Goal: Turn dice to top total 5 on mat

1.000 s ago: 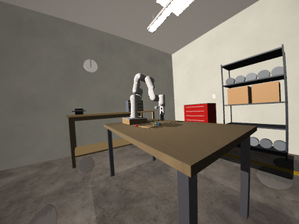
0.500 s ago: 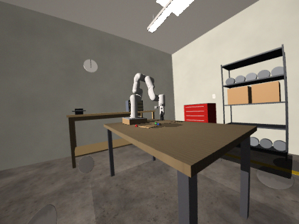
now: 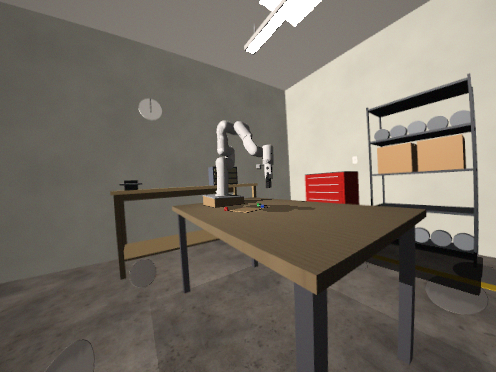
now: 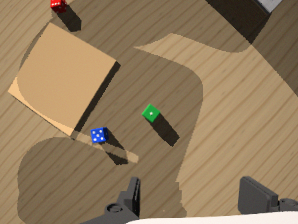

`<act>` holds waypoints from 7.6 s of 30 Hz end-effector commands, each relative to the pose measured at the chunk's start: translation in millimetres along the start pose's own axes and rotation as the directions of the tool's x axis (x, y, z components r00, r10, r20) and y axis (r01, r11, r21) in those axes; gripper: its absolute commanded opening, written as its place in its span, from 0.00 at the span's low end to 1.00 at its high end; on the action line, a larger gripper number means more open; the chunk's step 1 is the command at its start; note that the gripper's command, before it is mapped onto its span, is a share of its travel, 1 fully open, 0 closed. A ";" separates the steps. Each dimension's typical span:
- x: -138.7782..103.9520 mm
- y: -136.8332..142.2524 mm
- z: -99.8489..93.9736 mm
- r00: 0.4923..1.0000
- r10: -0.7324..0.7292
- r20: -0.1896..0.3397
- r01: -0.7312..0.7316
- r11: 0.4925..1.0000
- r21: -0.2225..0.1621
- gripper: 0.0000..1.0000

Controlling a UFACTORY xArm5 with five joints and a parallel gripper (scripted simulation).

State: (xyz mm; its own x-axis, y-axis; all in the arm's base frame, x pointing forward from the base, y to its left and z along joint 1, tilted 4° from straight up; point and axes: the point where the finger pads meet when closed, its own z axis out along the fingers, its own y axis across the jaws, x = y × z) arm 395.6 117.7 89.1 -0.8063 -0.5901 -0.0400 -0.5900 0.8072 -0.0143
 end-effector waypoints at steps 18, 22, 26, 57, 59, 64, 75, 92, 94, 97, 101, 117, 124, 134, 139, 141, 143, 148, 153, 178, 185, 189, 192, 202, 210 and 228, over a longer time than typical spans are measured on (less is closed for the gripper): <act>19.3 -10.5 -24.8 0.987 0.160 0.003 -0.160 0.987 0.002 1.00; 35.7 -19.6 -22.4 0.952 0.305 0.009 -0.305 0.952 0.004 1.00; 51.1 -27.0 -19.8 0.901 0.433 0.015 -0.433 0.901 0.005 1.00; 70.7 -35.6 -10.7 0.703 0.711 0.024 -0.711 0.703 0.000 1.00; 70.5 -35.7 -7.8 0.637 0.771 0.024 -0.771 0.637 -0.002 1.00; 70.2 -35.9 -3.0 0.517 0.856 0.023 -0.856 0.517 -0.006 1.00; 69.7 -36.0 7.1 0.232 0.973 0.020 -0.973 0.232 -0.013 1.00; 69.7 -35.9 24.4 -0.292 0.956 0.011 -0.956 -0.291 -0.021 1.00; 69.8 -35.8 26.4 -0.352 0.936 0.010 -0.936 -0.351 -0.022 1.00; 69.9 -35.8 28.6 -0.413 0.911 0.008 -0.910 -0.413 -0.023 1.00; 70.0 -35.6 31.6 -0.496 0.868 0.006 -0.868 -0.496 -0.023 1.00; 70.2 -35.5 35.5 -0.597 0.802 0.003 -0.802 -0.597 -0.024 0.36; 70.2 -35.5 35.5 -0.597 0.802 0.003 -0.802 -0.597 -0.024 0.36; 70.2 -35.5 35.5 -0.597 0.802 0.003 -0.802 -0.597 -0.024 0.36; 70.2 -35.5 35.5 -0.597 0.802 0.003 -0.802 -0.597 -0.024 0.36; 70.2 -35.5 35.5 -0.597 0.802 0.003 -0.802 -0.597 -0.024 0.36; 70.2 -35.5 35.5 -0.597 0.802 0.003 -0.802 -0.597 -0.024 0.36; 70.2 -35.5 35.6 -0.597 0.802 0.003 -0.802 -0.597 -0.024 0.36; 70.2 -35.5 36.2 -0.597 0.802 0.003 -0.802 -0.597 -0.024 0.36; 69.1 -35.0 62.3 -0.597 0.802 0.003 -0.802 -0.597 -0.024 0.36; 68.7 -34.8 73.3 -0.597 0.802 0.003 -0.802 -0.597 -0.024 0.36; 68.5 -34.8 76.0 -0.597 0.802 0.003 -0.802 -0.597 -0.024 0.36; 68.4 -34.7 79.7 -0.597 0.802 0.003 -0.802 -0.597 -0.024 0.36; 68.1 -34.6 86.9 -0.597 0.802 0.003 -0.802 -0.597 -0.024 0.36; 68.1 -34.6 87.9 -0.597 0.802 0.003 -0.802 -0.597 -0.024 0.36; 68.1 -34.6 87.9 -0.597 0.802 0.003 -0.802 -0.597 -0.024 0.36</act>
State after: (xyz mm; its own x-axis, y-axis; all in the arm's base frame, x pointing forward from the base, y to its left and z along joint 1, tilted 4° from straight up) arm 363.5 50.6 -1.8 0.0087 0.9999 0.0091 0.9980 -0.0092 0.0618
